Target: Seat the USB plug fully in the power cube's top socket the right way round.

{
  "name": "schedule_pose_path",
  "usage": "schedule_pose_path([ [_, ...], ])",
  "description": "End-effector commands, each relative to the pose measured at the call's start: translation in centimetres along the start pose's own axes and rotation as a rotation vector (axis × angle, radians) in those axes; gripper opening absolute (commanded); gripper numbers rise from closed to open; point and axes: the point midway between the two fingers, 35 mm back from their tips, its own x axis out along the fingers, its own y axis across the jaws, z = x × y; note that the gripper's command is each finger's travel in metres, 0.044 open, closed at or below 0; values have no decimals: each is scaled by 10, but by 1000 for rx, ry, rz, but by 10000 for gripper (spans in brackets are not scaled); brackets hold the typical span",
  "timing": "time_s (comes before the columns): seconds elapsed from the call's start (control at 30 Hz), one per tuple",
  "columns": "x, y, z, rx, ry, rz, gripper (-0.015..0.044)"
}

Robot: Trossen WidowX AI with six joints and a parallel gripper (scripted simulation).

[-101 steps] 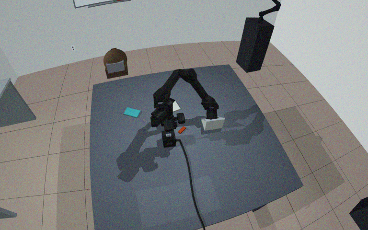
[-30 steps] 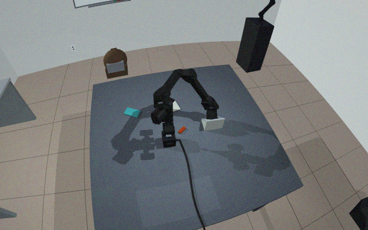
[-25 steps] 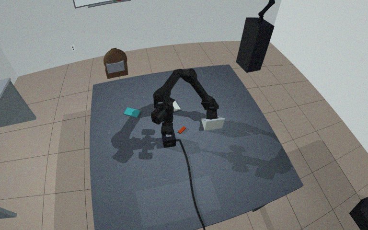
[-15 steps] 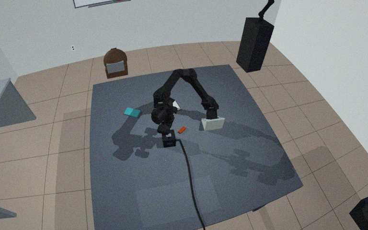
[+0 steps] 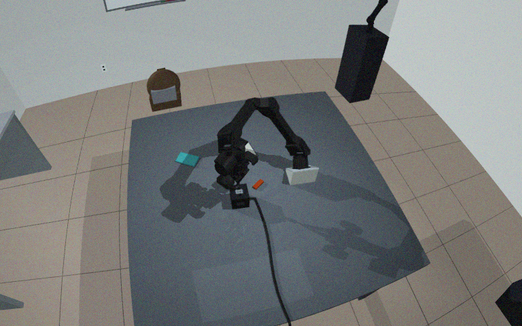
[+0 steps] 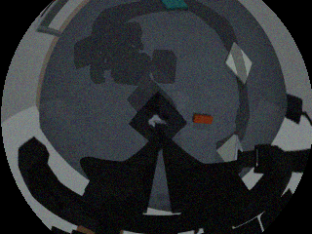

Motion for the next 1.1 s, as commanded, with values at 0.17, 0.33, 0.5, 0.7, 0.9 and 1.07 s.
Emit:
schedule_pose_path([
  [0.17,0,0,0,220,0,1,0],
  [0.33,0,0,0,351,0,1,0],
  [0.5,0,0,0,481,0,1,0],
  [0.7,0,0,0,639,0,1,0],
  [0.9,0,0,0,730,0,1,0],
  [1.07,0,0,0,730,0,1,0],
])
